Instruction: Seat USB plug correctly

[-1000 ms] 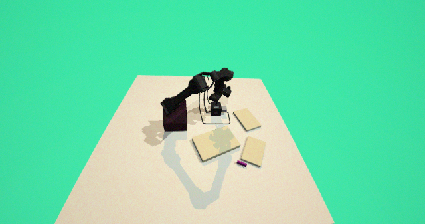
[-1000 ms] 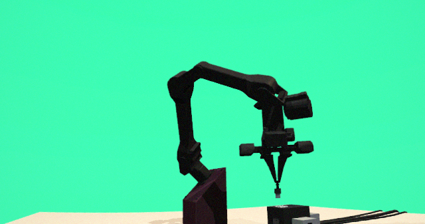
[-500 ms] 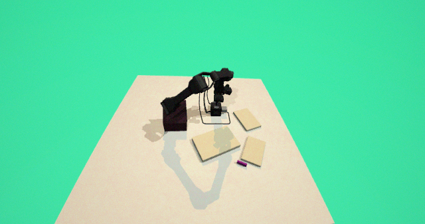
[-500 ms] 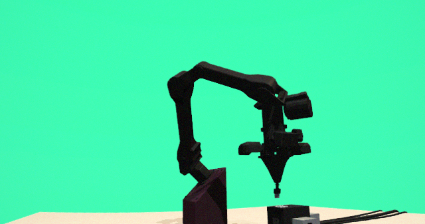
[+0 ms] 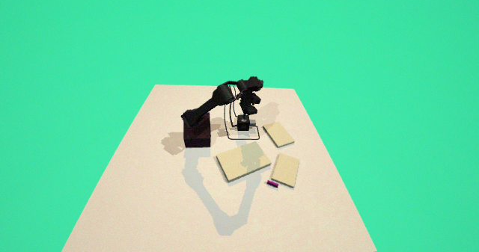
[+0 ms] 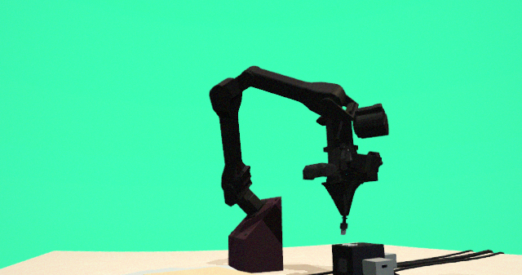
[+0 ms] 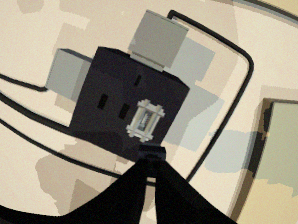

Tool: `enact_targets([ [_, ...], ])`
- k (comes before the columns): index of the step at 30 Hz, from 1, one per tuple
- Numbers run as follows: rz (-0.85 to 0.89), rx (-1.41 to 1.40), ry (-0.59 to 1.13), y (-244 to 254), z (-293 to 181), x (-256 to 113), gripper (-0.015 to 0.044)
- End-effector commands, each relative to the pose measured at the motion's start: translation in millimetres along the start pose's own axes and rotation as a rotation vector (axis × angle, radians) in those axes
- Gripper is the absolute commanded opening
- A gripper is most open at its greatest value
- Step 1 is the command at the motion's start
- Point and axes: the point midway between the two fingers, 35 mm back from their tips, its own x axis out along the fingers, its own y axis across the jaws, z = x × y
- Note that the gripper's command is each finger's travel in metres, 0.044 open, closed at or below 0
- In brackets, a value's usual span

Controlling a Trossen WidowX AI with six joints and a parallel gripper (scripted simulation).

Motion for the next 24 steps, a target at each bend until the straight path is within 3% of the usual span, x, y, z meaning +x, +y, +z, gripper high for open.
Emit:
enact_targets([
  [1,0.000,-0.118,0.000,0.2,-0.1,0.1,0.0000],
  [24,0.000,-0.720,0.000,0.2,-0.1,0.2,0.0000],
])
